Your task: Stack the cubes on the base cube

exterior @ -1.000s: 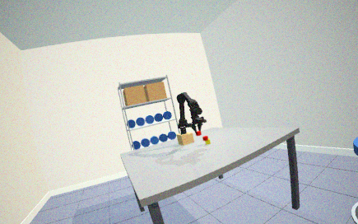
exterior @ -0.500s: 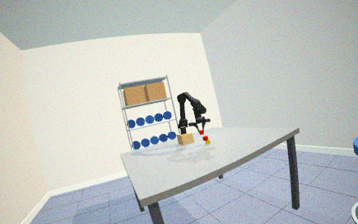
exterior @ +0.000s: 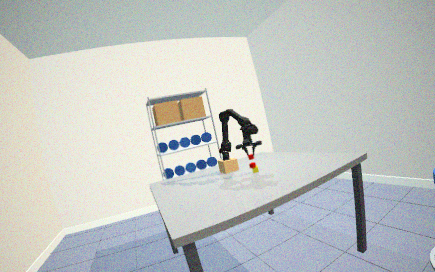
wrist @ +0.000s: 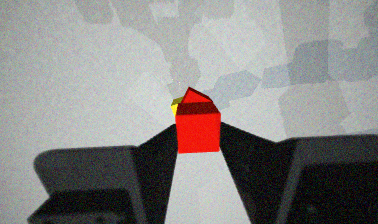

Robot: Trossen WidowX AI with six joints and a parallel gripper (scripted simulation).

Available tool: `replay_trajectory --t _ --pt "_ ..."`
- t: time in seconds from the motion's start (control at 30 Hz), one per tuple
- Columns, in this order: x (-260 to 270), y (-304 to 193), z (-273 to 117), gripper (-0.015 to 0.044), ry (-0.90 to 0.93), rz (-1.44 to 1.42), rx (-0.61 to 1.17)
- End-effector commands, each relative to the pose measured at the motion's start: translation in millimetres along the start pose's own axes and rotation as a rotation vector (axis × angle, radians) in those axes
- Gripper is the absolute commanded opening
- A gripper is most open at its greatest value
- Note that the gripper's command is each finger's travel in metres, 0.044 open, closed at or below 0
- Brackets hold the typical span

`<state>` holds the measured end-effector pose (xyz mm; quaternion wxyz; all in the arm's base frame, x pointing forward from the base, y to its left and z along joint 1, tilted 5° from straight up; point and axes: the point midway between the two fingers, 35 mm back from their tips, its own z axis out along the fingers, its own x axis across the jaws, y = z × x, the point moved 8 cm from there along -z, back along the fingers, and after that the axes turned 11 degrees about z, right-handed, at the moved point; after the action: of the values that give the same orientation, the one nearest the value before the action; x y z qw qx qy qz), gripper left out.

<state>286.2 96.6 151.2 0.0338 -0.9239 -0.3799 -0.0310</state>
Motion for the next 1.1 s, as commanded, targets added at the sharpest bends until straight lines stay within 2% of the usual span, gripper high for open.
replay_trajectory --t 0.0,0.53,1.07 --pt "2 -8 0 0.0105 0.000 0.088 -0.003" --pt "11 -41 1 0.0105 0.001 0.511 0.003" --pt "10 -43 31 0.0105 0.001 0.526 0.003"
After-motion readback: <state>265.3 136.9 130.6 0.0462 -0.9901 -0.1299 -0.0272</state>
